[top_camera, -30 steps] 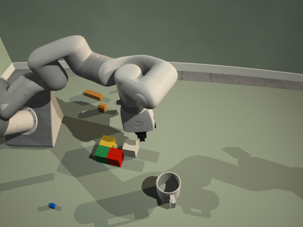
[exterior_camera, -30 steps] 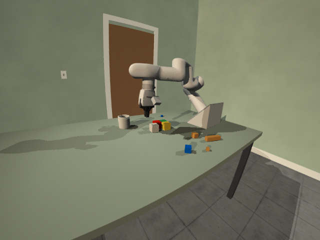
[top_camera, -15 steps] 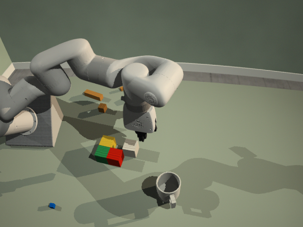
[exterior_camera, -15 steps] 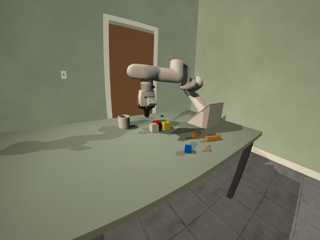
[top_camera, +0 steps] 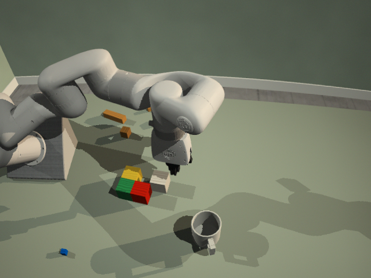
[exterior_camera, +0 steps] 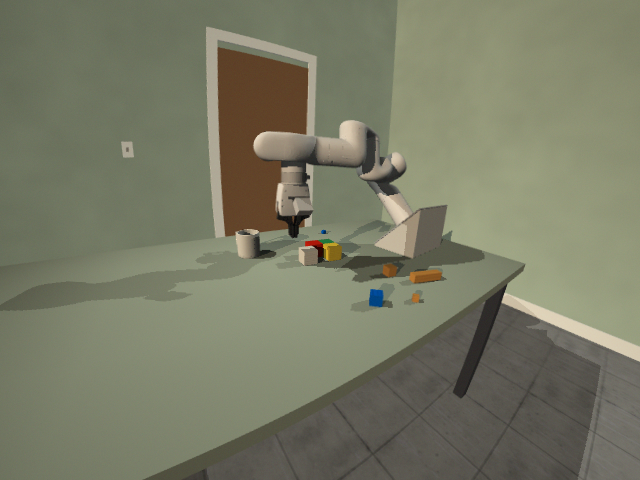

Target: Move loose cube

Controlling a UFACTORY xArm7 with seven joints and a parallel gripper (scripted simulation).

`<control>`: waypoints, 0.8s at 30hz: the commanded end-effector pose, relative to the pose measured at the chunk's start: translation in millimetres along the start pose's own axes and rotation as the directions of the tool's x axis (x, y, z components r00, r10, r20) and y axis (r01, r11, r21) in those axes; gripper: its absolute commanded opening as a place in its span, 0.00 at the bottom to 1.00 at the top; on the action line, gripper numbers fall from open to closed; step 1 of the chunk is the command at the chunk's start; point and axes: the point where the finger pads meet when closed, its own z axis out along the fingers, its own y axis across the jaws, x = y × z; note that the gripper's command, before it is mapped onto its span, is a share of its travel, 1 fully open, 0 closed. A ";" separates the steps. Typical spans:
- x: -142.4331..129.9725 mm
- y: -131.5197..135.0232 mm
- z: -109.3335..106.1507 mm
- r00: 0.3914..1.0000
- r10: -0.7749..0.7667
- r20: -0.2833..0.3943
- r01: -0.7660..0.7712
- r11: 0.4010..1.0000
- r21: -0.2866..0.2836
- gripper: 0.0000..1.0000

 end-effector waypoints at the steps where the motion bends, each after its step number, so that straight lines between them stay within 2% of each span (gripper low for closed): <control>1: 0.1 0.7 4.2 1.000 0.000 0.000 0.000 1.000 -0.003 0.00; 5: 0.1 0.7 8.7 1.000 0.000 0.000 0.000 1.000 -0.003 0.00; 24: 0.3 1.3 58.3 1.000 0.000 0.000 0.000 1.000 -0.003 0.00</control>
